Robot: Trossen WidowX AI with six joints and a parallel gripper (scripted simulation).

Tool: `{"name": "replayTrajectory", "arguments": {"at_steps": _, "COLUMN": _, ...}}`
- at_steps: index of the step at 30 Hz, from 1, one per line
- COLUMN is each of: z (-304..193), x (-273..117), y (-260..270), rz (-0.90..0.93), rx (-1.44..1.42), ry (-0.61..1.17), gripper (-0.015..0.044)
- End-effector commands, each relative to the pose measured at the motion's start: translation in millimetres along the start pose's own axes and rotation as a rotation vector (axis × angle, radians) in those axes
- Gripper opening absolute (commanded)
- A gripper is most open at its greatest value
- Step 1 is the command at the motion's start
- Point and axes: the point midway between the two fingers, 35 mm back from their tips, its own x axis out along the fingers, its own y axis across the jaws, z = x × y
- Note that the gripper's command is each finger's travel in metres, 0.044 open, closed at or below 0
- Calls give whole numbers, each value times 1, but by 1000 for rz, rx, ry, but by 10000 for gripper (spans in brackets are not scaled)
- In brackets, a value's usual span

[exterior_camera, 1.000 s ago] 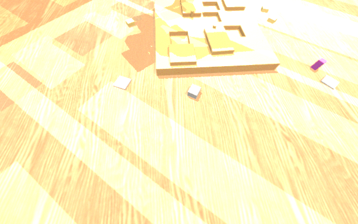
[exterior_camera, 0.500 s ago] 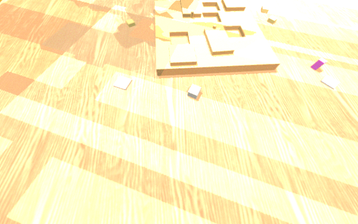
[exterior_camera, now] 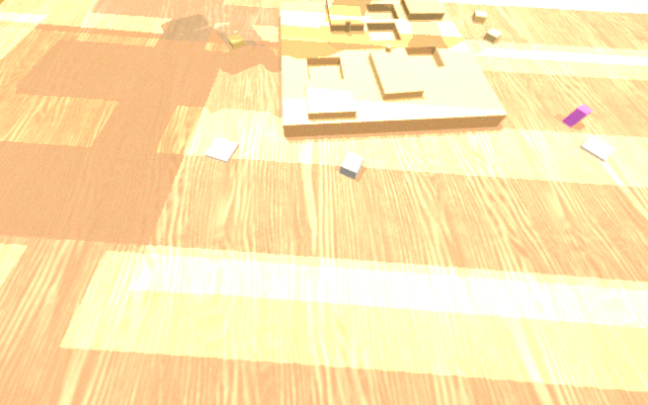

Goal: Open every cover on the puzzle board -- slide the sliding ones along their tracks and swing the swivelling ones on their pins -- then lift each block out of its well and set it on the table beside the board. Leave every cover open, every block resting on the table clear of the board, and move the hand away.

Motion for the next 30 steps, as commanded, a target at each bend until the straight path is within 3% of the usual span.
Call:
{"name": "replayTrajectory", "arguments": {"at_steps": 1, "z": 0, "x": 8, "y": 0, "rz": 5, "rx": 8, "ry": 4, "gripper": 80}}
{"name": "replayTrajectory", "arguments": {"at_steps": 30, "z": -1, "x": 56, "y": 1, "rz": 7, "rx": 8, "ry": 5, "gripper": 80}}
